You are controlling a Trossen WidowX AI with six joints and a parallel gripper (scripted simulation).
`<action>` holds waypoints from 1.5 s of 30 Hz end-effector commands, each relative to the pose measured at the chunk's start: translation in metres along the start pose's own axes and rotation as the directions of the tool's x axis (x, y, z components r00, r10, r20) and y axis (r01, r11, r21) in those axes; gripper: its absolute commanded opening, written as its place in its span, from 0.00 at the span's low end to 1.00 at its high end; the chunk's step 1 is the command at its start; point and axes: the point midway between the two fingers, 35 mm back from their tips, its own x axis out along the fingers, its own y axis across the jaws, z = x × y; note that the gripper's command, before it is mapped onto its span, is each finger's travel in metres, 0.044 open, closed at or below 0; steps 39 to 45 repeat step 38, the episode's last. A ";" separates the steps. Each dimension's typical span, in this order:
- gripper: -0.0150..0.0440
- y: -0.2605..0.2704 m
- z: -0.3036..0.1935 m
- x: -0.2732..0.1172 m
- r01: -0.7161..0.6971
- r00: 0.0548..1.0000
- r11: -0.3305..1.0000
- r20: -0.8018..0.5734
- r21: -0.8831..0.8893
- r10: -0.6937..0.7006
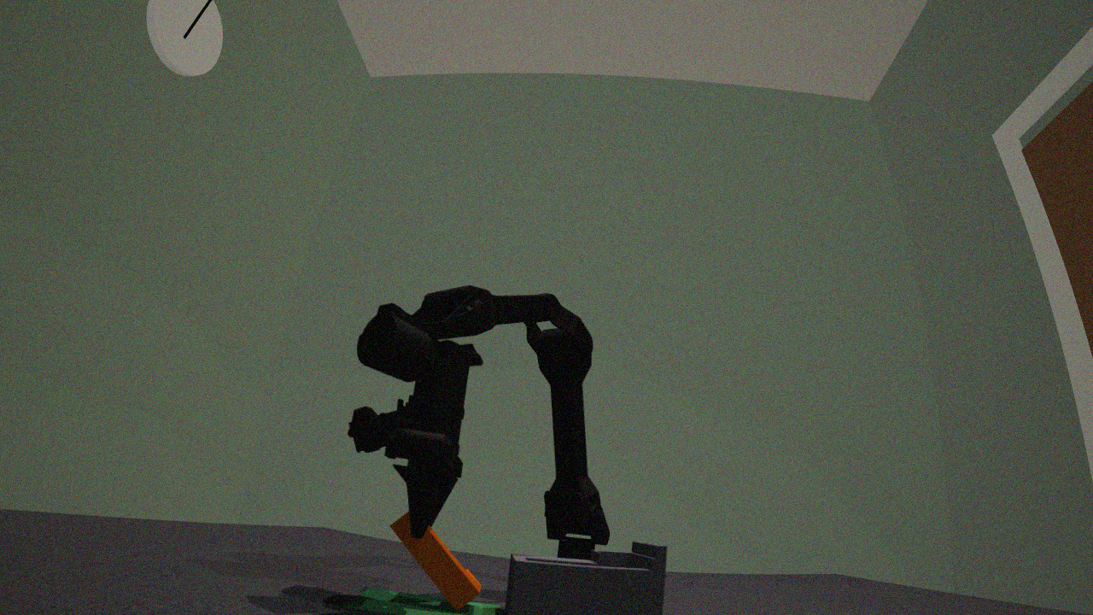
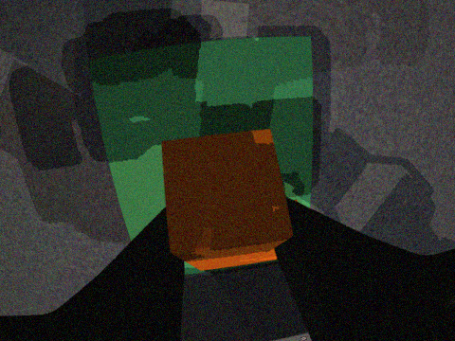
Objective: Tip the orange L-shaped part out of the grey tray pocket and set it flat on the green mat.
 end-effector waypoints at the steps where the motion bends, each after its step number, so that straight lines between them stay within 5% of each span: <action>1: 0.61 0.000 0.000 0.000 0.000 1.000 1.000 0.000 0.000 0.000; 9: 0.93 0.003 0.003 -0.047 0.001 1.000 1.000 0.002 -0.003 -0.001; 14: 0.93 0.000 0.000 -0.088 0.003 1.000 1.000 0.004 -0.005 -0.003; 45: 0.93 0.002 0.001 -0.084 -0.010 1.000 1.000 0.008 0.001 0.010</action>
